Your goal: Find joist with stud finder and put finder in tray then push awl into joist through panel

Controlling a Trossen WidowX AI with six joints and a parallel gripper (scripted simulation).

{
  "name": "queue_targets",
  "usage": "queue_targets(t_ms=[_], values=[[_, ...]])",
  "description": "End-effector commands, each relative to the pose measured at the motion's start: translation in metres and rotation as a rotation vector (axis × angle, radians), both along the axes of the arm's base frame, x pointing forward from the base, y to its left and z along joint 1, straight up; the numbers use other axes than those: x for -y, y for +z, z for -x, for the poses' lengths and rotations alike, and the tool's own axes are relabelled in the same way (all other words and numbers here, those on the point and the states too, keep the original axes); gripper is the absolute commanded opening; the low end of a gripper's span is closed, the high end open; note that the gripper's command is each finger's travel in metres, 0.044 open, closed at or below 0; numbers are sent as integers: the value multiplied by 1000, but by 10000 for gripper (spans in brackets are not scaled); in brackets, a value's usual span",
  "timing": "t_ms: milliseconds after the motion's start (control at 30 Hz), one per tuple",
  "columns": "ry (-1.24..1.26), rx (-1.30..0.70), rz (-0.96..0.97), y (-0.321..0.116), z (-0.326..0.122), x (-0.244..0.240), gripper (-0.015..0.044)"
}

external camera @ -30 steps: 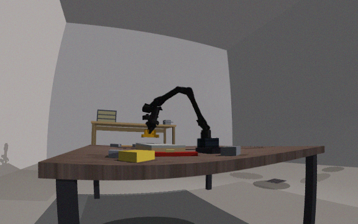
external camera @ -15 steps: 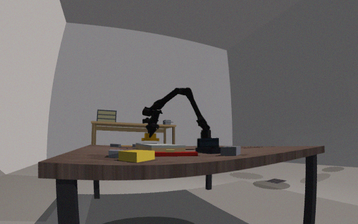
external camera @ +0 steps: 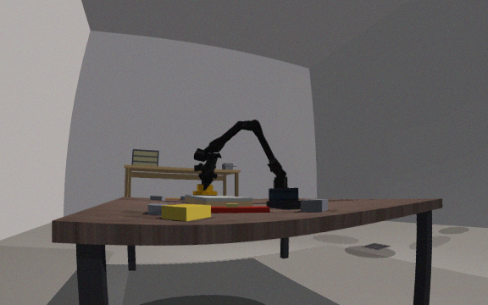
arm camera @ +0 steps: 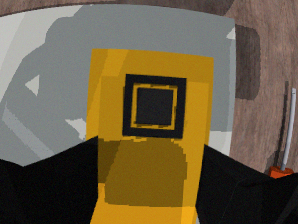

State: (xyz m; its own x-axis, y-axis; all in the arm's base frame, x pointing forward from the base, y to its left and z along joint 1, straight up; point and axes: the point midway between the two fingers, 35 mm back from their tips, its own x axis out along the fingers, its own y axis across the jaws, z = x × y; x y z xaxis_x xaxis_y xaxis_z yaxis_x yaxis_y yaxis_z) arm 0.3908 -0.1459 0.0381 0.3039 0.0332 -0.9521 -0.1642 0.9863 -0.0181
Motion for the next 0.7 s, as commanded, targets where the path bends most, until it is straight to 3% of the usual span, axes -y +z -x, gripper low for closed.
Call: queue_targets(t_ms=[0, 667], values=[[-4, 2, 1, -2, -1, 0, 0], [-4, 1, -5, -3, 10, -68, 0]])
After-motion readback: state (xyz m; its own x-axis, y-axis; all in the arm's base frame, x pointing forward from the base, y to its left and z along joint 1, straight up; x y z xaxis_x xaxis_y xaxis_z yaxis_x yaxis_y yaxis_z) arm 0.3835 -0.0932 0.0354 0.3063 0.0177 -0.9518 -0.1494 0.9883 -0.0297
